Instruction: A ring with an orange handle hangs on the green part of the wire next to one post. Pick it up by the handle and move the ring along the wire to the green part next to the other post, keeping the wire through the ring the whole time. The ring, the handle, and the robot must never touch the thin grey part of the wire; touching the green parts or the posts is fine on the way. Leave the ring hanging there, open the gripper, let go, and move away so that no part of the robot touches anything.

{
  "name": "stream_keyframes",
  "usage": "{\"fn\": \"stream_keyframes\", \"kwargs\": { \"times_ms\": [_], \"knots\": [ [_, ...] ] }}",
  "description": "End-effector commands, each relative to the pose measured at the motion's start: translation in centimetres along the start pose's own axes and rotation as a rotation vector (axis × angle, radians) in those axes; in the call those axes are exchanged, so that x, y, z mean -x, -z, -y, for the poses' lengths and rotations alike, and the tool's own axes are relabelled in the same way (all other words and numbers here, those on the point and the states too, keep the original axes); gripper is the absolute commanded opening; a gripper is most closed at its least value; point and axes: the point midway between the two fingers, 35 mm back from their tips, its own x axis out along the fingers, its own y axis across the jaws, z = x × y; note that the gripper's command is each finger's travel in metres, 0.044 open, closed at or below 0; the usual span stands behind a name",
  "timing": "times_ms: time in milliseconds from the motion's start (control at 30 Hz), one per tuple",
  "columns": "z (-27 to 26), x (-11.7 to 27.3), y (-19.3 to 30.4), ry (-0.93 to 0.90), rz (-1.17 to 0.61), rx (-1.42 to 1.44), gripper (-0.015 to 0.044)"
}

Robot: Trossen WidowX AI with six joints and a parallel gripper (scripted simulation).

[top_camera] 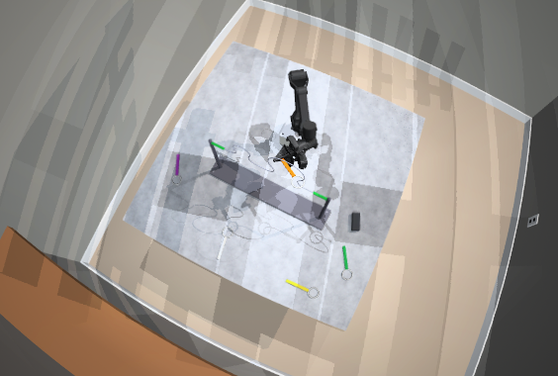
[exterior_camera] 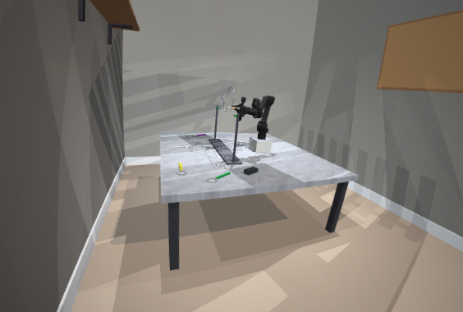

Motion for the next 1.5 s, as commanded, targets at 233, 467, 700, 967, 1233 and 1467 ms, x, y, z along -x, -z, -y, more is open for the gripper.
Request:
{"fn": "stream_keyframes", "kwargs": {
  "times_ms": [233, 467, 700, 967, 1233, 1467],
  "knots": [
    [-3.0, 0.6, -0.1, -0.096, -0.023, -0.156, -0.015],
    [-5.5, 0.4, -0.7, -0.163, 0.021, -0.303, -0.015],
    [-6.8, 0.5, -1.1, -0.204, 0.032, -0.384, -0.015],
    [-8.7, 1.3, -2.1, -0.273, 0.016, -0.509, -0.015],
    [-11.0, 2.6, -3.8, -0.368, -0.008, -0.686, -0.015],
    [-12.6, 3.9, -5.5, -0.449, -0.03, -0.837, -0.015]
  ]
}}
